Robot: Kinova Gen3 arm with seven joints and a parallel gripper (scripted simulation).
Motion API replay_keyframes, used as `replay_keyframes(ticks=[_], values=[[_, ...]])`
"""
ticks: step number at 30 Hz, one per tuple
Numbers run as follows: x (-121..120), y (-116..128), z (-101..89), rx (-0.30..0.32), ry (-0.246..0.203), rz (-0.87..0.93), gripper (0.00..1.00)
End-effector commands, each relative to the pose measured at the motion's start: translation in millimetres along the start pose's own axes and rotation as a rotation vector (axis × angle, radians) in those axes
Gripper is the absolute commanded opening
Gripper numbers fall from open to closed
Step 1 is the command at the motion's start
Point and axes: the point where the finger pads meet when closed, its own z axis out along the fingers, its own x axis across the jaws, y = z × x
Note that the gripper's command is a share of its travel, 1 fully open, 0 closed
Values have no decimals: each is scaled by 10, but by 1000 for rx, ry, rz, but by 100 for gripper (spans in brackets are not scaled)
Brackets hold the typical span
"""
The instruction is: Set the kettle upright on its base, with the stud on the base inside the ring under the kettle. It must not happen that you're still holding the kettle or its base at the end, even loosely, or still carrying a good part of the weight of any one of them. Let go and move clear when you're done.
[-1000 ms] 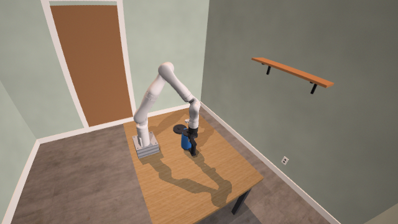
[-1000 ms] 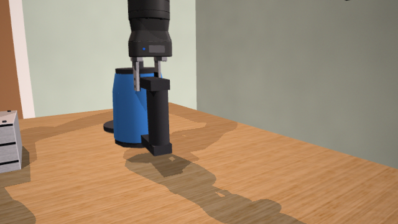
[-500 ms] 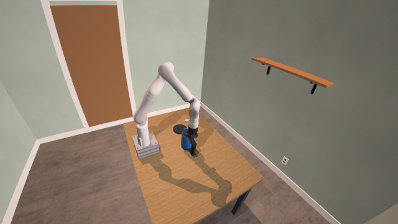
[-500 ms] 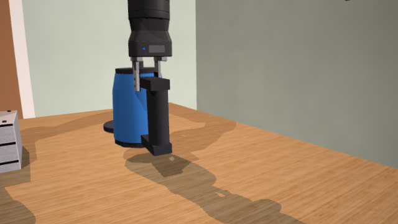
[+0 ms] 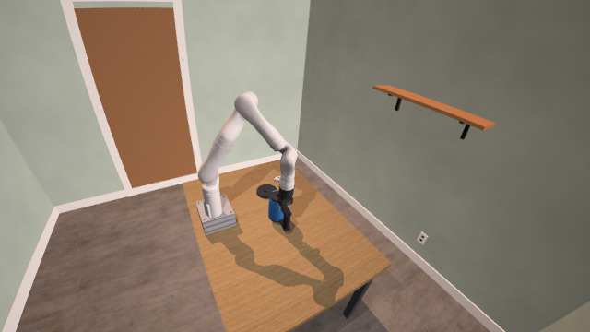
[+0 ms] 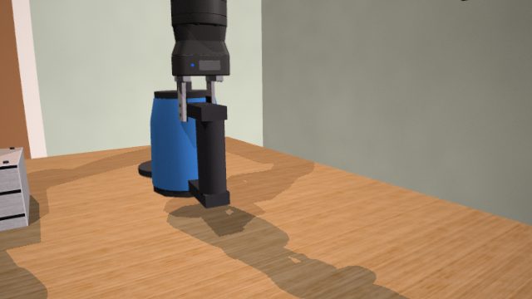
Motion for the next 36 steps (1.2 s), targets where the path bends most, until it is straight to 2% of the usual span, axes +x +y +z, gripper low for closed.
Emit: replay_keyframes(ticks=[1, 25, 36], values=[[6, 14, -27, -4, 2, 2, 0], [-3, -36, -24, -3, 0, 3, 0], [22, -151, -29, -6, 4, 3, 0]])
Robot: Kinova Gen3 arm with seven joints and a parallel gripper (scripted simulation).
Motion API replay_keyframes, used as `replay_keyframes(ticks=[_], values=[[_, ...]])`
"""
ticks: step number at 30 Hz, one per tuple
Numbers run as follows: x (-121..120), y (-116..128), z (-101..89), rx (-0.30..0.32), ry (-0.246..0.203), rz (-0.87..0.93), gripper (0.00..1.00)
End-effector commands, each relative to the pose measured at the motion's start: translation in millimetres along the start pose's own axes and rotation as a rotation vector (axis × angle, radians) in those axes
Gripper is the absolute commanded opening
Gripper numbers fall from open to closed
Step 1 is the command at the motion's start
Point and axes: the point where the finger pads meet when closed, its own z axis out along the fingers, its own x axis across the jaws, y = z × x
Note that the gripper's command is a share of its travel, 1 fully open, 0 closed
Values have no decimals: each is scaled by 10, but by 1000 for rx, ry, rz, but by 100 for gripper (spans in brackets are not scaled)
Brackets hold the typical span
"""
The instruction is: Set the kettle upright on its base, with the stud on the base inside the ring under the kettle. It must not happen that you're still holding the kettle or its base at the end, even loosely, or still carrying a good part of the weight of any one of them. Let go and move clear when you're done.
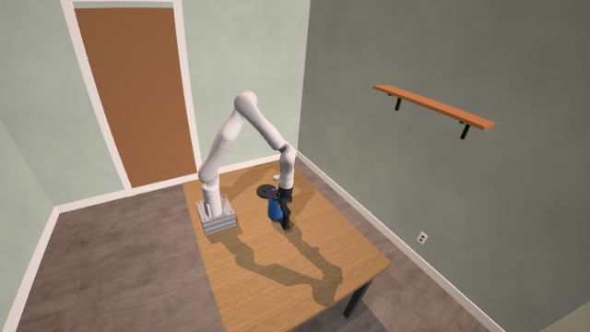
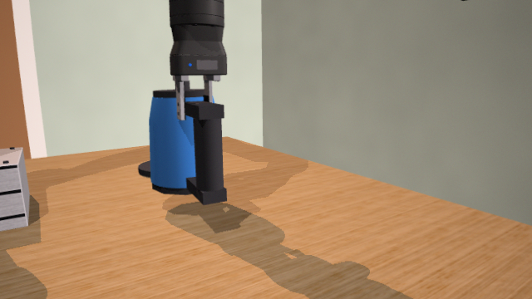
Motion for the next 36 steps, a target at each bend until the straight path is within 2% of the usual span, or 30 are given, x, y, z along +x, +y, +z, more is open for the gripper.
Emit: replay_keyframes(ticks=[1, 23, 36], values=[[21, -45, -22, -7, 6, 4, 0], [66, -460, -26, -7, 8, 4, 0], [102, -871, -24, -7, 6, 4, 0]])
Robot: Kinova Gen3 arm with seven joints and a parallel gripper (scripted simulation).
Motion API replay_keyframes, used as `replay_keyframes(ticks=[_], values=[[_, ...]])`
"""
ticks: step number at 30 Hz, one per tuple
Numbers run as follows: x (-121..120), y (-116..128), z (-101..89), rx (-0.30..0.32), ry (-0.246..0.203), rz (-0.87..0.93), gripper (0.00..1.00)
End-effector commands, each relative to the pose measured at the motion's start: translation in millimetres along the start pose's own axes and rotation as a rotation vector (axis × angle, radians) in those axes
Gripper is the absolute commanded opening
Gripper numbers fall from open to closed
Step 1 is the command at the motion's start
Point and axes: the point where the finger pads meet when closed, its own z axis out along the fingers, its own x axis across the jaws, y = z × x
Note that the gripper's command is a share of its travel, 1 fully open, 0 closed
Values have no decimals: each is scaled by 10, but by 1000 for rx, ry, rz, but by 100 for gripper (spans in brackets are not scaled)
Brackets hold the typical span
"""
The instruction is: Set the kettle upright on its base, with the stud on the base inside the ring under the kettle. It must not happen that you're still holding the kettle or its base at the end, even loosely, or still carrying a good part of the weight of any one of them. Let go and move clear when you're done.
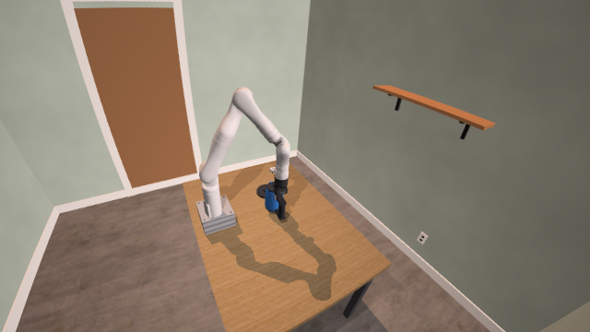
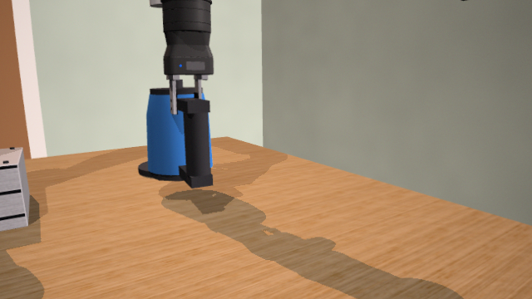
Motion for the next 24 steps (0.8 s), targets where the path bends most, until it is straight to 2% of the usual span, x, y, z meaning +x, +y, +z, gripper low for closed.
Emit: replay_keyframes(ticks=[1, 4, 19, 24], values=[[27, -137, -18, -7, 5, -10, 0], [30, -171, -18, -7, 5, -10, 0], [68, -694, -12, -8, 2, -10, 0], [78, -798, -13, -8, 2, -10, 0]])
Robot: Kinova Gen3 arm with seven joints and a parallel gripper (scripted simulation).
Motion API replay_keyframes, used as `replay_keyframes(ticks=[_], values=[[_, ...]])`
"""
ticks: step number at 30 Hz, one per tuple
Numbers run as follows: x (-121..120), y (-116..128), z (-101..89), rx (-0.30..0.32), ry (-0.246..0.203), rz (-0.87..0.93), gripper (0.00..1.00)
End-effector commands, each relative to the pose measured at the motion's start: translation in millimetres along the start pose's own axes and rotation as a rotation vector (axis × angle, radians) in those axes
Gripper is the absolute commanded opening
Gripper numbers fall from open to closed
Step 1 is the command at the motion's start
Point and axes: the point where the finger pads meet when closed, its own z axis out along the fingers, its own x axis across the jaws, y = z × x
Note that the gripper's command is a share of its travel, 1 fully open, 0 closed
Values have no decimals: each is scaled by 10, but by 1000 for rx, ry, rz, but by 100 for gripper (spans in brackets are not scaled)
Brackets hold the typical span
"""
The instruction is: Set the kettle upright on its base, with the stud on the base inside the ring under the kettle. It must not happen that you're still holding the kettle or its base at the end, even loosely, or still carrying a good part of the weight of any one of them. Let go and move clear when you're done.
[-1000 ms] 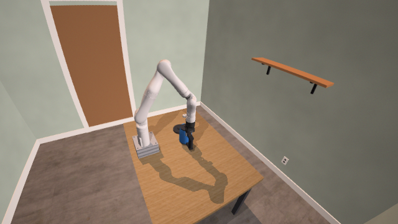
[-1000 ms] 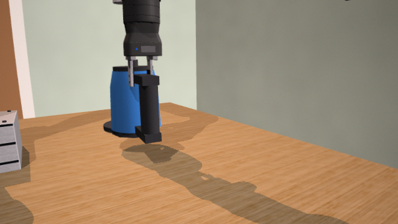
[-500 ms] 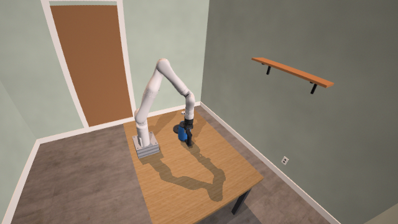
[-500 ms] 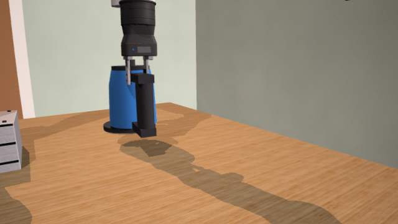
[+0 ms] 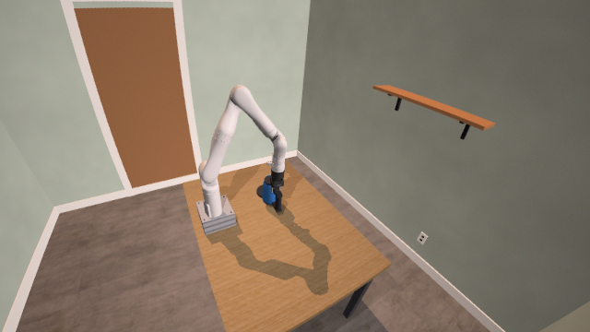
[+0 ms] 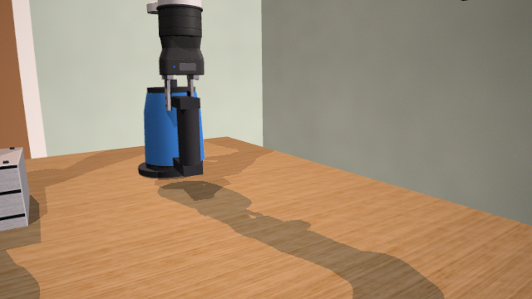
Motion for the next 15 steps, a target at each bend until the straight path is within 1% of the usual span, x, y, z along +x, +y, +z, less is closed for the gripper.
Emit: replay_keyframes(ticks=[1, 12, 15], values=[[25, -134, -16, -5, 6, -10, 0], [74, -500, -26, -5, 8, -11, 0], [64, -530, -22, -6, 6, -10, 0]])
